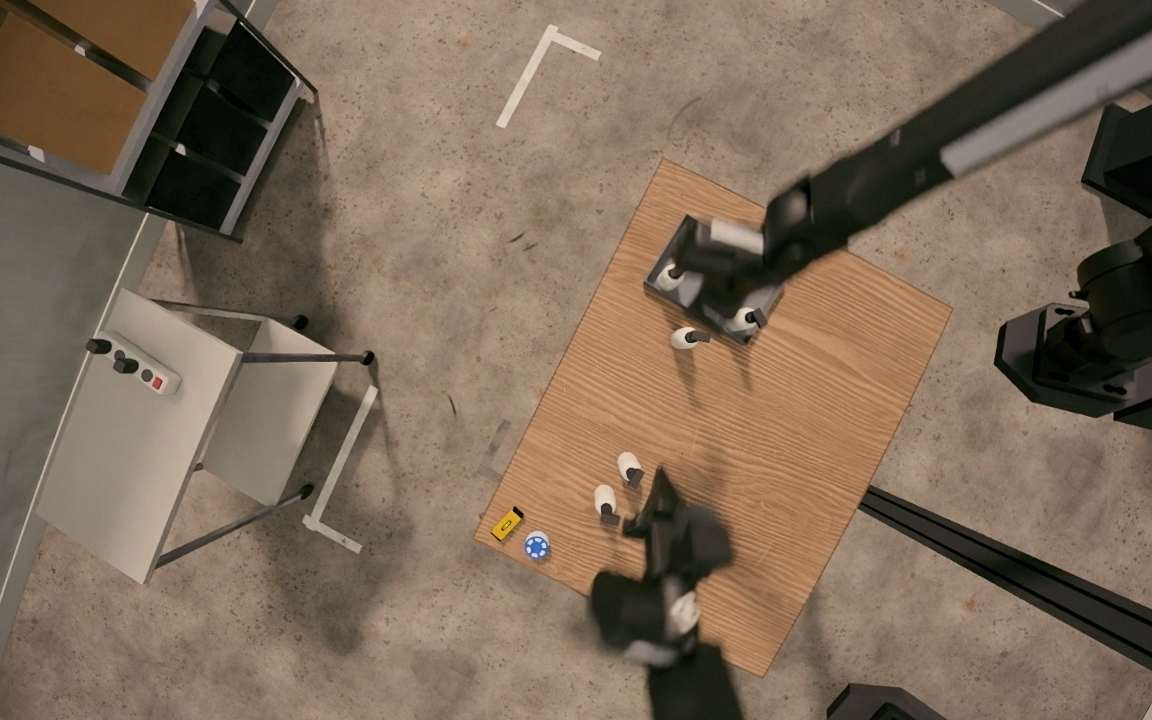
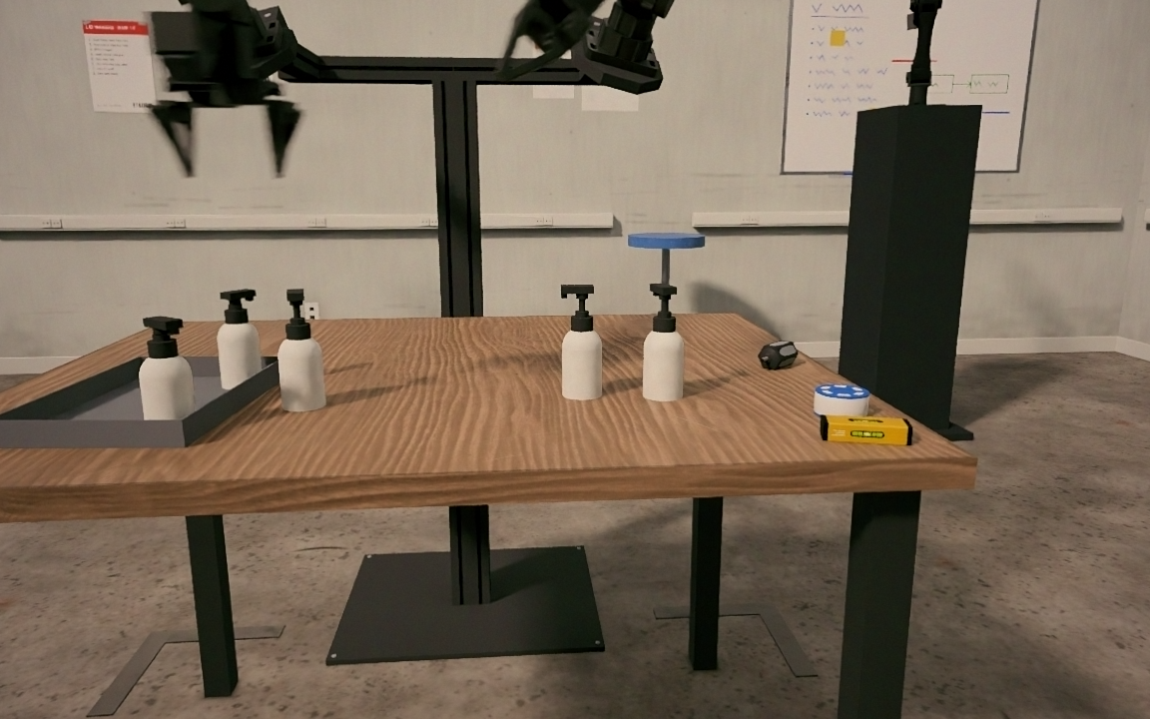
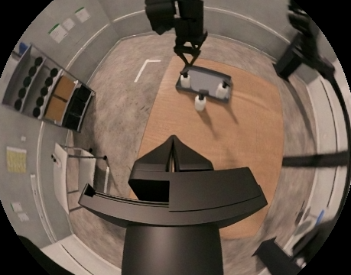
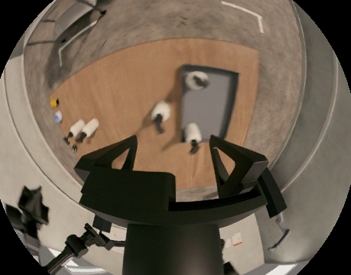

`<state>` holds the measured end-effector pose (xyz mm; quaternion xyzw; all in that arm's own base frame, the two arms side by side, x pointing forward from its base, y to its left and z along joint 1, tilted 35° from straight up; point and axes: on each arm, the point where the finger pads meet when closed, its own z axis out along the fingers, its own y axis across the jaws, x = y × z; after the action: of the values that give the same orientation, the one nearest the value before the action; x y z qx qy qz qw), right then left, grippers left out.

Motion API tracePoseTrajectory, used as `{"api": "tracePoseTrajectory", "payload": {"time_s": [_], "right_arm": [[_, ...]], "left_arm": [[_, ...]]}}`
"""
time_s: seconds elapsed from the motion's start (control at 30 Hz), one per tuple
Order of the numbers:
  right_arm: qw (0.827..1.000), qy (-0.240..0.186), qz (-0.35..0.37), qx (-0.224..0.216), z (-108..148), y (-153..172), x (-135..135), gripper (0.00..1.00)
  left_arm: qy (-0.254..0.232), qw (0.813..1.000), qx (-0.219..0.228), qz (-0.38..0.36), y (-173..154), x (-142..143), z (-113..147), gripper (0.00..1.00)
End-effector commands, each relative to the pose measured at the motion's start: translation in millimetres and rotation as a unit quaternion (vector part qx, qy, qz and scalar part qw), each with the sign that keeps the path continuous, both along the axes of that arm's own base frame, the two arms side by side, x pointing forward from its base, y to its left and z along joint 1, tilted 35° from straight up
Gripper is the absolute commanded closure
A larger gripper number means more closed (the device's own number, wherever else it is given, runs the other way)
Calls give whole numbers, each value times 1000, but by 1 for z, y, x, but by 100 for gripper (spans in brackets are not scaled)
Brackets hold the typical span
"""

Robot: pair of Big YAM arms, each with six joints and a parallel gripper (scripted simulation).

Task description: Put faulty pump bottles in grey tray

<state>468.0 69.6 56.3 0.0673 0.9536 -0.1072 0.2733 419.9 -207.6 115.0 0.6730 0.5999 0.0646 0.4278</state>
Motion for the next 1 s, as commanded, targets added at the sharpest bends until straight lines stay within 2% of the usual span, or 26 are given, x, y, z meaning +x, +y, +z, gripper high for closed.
{"api": "tracePoseTrajectory", "payload": {"time_s": [0.0,0.03,0.1,0.17,0.23,0.4,0.5,0.6,0.67,0.7,0.8,0.87,0.97], "right_arm": [[1000,-5,-17,20,-23,57,-10,0],[1000,-10,-16,22,-24,74,-10,0],[1000,-10,-16,22,-24,74,-10,0],[1000,-4,-13,16,-37,102,-23,0],[1000,-3,-7,11,-48,129,-34,0],[1000,1,12,-4,-74,193,-60,0],[1000,2,23,-12,-84,219,-70,0],[999,4,32,-18,-92,237,-78,0],[999,4,32,-18,-92,237,-78,0],[1000,-2,28,-12,-84,238,-73,0],[999,6,39,-25,-94,240,-76,0],[999,5,40,-24,-91,241,-75,0],[999,5,40,-23,-91,241,-75,0]], "left_arm": [[1,995,71,-71,38,-12,26,100],[3,994,73,-81,49,-19,34,100],[3,994,73,-81,49,-19,34,100],[33,992,72,-102,73,-44,43,100],[39,990,62,-117,92,-64,59,100],[46,989,19,-140,122,-119,99,100],[66,987,-13,-143,128,-152,113,100],[69,987,-40,-141,130,-172,126,100],[69,987,-40,-141,130,-172,126,100],[77,986,-49,-139,131,-174,126,100],[81,986,-63,-131,131,-179,131,100],[68,987,-59,-137,128,-174,141,100],[68,987,-59,-136,128,-174,140,100]]}}
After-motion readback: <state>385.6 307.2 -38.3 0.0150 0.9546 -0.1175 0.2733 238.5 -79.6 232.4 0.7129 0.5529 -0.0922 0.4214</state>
